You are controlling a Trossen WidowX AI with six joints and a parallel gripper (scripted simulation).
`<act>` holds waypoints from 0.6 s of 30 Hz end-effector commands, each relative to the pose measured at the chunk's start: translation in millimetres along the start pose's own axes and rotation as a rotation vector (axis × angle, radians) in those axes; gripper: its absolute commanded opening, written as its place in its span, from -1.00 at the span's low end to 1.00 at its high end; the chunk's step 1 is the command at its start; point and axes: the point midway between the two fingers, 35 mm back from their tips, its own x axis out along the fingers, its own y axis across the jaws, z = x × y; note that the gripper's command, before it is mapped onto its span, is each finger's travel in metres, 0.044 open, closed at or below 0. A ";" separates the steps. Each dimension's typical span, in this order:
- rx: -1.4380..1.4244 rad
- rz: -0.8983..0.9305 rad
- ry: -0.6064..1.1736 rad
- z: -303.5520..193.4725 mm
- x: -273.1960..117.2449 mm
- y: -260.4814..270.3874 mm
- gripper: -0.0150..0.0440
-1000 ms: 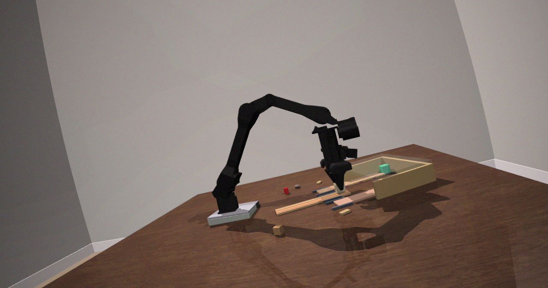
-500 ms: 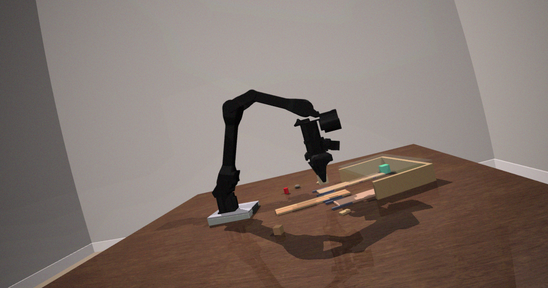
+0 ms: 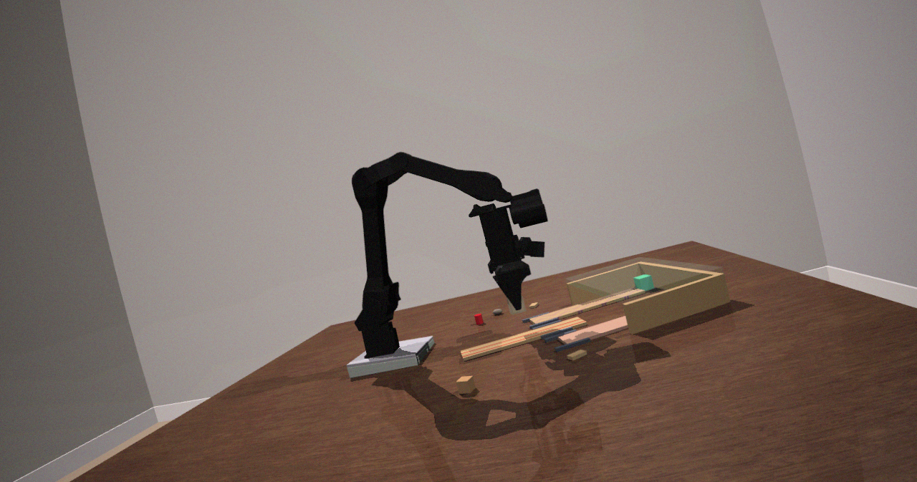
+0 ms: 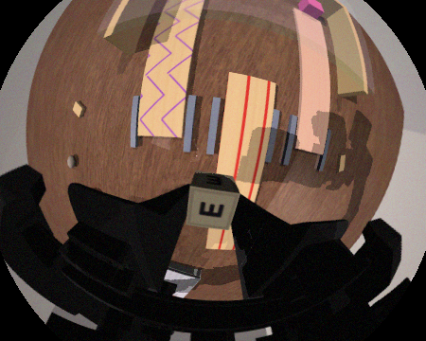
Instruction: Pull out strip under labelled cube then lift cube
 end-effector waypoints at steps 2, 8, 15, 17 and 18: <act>-0.004 -0.004 0.000 -8.1 0.3 1.1 -0.49; -0.004 -0.004 0.000 -7.7 -27.5 1.1 -0.49; -0.004 -0.004 0.000 -8.1 -35.0 1.2 -0.49; -0.004 -0.004 0.000 -8.1 -35.0 1.2 -0.49; -0.004 -0.004 0.000 -8.1 -35.0 1.2 -0.49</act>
